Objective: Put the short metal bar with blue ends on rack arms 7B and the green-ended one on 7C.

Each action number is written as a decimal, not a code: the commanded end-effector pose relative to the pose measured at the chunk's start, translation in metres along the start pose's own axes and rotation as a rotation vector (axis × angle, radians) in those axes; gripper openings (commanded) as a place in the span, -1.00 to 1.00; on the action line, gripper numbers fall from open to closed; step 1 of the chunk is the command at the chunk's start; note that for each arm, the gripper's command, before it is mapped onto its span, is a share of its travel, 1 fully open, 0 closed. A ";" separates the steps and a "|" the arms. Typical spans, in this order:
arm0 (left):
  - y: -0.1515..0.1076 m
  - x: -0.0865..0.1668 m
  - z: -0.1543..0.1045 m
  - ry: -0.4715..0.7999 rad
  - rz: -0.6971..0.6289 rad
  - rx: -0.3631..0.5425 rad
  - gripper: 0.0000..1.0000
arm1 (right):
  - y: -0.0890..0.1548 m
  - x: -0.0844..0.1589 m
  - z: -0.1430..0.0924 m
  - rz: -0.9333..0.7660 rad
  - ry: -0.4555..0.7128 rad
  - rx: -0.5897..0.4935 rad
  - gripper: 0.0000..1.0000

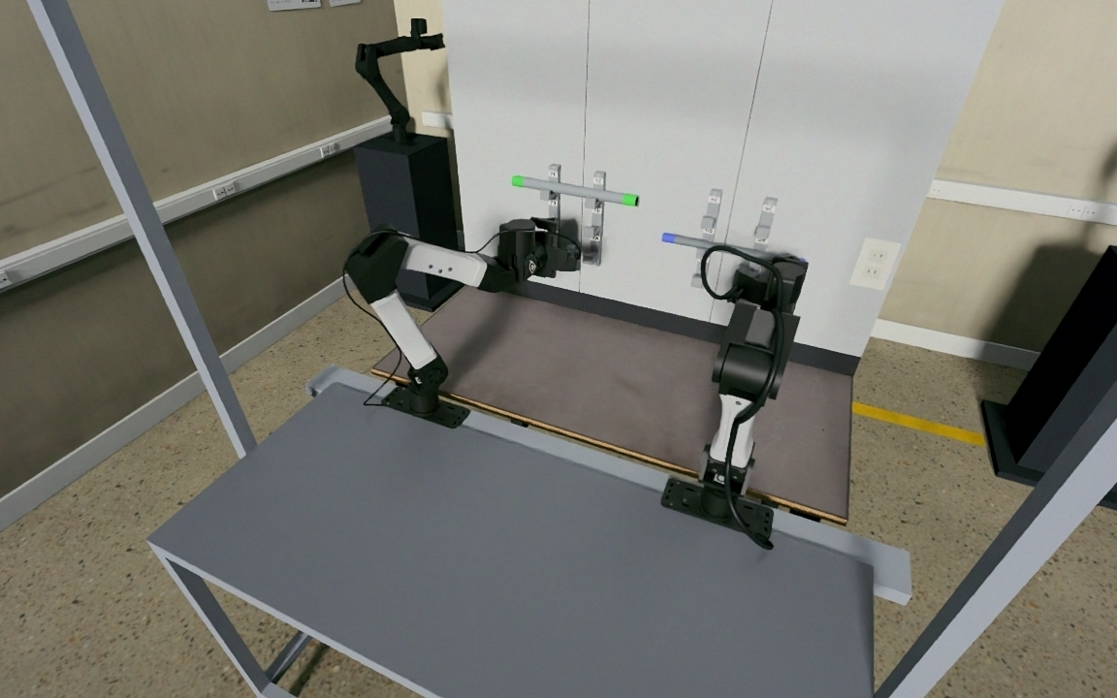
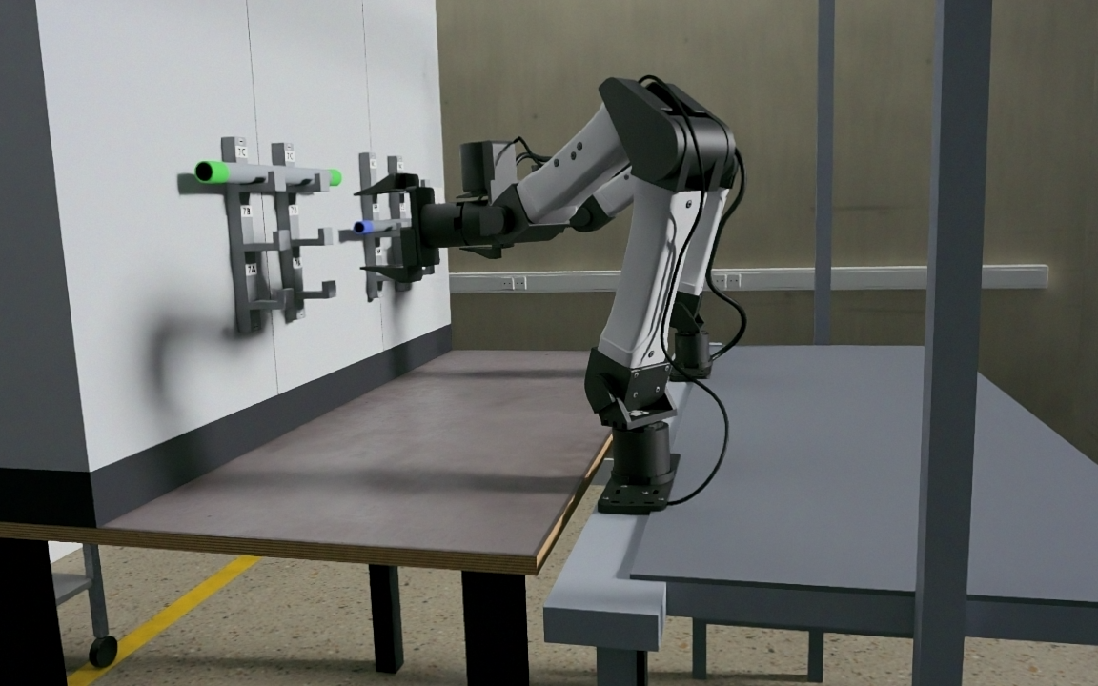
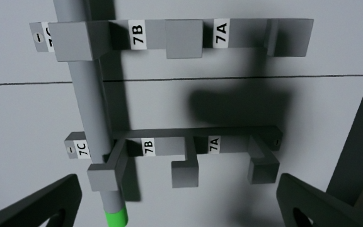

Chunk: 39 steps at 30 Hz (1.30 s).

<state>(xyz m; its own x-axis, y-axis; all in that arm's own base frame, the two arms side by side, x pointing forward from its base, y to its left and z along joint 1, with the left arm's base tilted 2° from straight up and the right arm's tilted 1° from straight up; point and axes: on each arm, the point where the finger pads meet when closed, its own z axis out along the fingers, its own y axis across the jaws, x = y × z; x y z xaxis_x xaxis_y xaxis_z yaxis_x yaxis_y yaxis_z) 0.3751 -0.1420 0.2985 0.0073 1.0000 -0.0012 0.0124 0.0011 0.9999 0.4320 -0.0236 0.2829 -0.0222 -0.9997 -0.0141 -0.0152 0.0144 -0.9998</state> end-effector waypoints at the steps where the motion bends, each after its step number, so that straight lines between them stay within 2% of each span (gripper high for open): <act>1: 0.010 0.003 -0.005 0.004 -0.017 -0.040 1.00 | -0.008 -0.001 -0.003 -0.005 -0.008 0.024 1.00; 39: 0.010 0.003 -0.005 0.004 -0.017 -0.040 1.00 | -0.015 -0.002 0.038 -0.005 -0.008 0.024 1.00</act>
<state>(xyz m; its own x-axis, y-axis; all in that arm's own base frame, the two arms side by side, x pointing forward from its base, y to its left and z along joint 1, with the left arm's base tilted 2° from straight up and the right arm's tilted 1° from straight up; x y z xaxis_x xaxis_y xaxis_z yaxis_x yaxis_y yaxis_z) 0.3751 -0.1420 0.2985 0.0073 1.0000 -0.0012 0.0124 0.0011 0.9999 0.4632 -0.0259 0.2872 -0.0222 -0.9996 -0.0144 -0.0206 0.0149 -0.9997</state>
